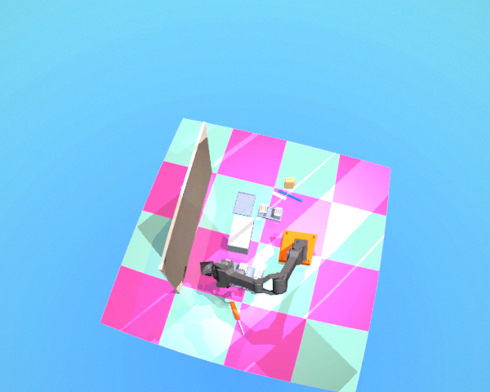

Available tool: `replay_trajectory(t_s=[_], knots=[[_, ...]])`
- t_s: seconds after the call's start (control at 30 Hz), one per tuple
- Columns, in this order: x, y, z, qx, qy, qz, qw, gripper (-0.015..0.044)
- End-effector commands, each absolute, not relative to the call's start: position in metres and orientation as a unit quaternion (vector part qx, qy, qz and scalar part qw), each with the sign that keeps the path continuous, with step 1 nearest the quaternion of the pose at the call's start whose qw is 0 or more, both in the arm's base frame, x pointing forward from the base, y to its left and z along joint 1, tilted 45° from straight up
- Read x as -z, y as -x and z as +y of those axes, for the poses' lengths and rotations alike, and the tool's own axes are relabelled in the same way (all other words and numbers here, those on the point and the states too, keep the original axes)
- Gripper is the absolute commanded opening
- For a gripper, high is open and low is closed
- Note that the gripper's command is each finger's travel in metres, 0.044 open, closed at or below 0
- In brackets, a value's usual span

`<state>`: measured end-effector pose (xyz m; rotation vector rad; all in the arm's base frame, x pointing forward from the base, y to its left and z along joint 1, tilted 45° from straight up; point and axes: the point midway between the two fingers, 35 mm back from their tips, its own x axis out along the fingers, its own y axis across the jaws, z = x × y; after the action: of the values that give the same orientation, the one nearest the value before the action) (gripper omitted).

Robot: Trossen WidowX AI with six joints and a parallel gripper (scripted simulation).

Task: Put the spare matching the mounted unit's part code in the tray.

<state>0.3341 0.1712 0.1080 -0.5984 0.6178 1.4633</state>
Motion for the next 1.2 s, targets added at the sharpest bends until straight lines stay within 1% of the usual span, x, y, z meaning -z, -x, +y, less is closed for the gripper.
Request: replay_trajectory(t_s=[0.0, 0.07, 0.1, 0.4, 0.8, 1.17], knots=[[-0.108, -0.334, 0.171, -0.647, 0.265, 0.273, 0.661, 0.007], [-0.108, -0.334, 0.171, -0.647, 0.265, 0.273, 0.661, 0.0017], [-0.108, -0.334, 0.171, -0.647, 0.265, 0.273, 0.661, 0.0], [-0.111, -0.335, 0.168, -0.647, 0.265, 0.274, 0.661, 0.0], [-0.162, -0.334, 0.115, -0.644, 0.266, 0.277, 0.661, 0.0], [-0.16, -0.334, 0.114, -0.644, 0.265, 0.283, 0.66, 0.0]])
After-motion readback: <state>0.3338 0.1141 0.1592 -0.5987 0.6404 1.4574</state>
